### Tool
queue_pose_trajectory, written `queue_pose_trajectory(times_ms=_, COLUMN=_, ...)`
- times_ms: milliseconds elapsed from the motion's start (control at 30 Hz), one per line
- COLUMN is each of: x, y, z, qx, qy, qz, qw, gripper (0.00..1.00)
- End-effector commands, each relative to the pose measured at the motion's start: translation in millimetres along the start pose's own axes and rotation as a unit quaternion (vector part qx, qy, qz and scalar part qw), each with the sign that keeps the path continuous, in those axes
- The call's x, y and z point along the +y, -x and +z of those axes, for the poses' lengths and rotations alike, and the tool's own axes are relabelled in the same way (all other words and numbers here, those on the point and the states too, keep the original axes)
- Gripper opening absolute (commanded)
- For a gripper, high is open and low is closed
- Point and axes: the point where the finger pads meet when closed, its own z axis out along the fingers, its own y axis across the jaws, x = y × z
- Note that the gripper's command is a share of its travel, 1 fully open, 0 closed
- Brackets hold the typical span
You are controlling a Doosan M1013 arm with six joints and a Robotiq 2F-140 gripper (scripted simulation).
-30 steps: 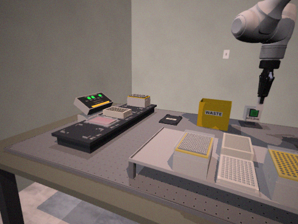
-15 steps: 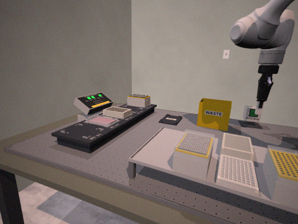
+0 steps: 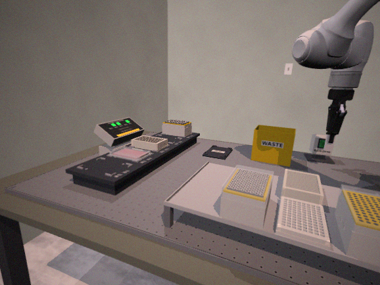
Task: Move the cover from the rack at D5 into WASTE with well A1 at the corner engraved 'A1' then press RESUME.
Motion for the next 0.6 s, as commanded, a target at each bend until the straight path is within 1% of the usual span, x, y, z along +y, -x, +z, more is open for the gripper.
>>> queue_pose_trajectory(times_ms=0, x=0, y=0, z=5.1, qx=0.000, qy=0.000, qz=0.000, qw=1.000, gripper=0.00)
queue_pose_trajectory(times_ms=267, x=0, y=0, z=18.5, qx=0.000, qy=0.000, qz=0.000, qw=1.000, gripper=0.00)
queue_pose_trajectory(times_ms=333, x=0, y=0, z=18.5, qx=0.000, qy=0.000, qz=0.000, qw=1.000, gripper=0.00)
queue_pose_trajectory(times_ms=433, x=0, y=0, z=23.5, qx=0.000, qy=0.000, qz=0.000, qw=1.000, gripper=0.00)
queue_pose_trajectory(times_ms=567, x=0, y=0, z=23.5, qx=0.000, qy=0.000, qz=0.000, qw=1.000, gripper=0.00)
